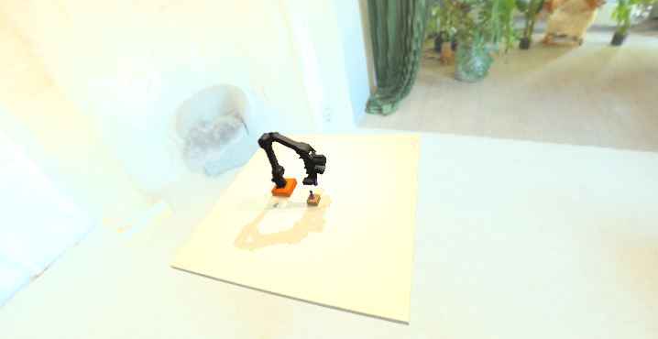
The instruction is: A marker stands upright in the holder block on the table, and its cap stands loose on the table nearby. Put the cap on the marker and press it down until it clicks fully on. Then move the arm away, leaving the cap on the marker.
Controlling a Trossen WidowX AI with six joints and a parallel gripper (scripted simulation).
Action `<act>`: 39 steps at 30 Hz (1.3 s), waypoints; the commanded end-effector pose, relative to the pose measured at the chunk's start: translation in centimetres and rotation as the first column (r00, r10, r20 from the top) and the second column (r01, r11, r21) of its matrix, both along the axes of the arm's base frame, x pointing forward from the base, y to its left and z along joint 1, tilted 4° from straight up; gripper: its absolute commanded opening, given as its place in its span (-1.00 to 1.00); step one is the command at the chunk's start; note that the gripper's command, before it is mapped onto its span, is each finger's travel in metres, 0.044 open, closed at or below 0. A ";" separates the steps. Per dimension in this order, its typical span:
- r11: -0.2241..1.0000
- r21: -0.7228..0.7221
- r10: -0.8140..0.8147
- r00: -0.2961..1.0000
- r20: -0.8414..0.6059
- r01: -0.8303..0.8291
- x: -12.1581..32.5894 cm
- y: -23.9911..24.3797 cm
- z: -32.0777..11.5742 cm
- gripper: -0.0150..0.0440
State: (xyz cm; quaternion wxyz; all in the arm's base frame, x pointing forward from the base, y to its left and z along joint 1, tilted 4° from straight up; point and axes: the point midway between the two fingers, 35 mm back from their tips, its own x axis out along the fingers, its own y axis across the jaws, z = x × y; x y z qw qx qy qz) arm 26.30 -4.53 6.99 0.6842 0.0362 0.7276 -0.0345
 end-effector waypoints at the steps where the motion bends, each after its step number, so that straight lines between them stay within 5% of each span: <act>1: 1.000 -0.007 0.004 1.000 0.008 -0.004 0.1 -1.5 1.0 -0.49; 20: 1.000 -0.011 0.004 1.000 0.005 -0.004 -1.1 -7.1 4.5 -0.49; 39: 1.000 -0.011 0.004 1.000 0.005 -0.004 -1.2 -7.2 2.7 -0.49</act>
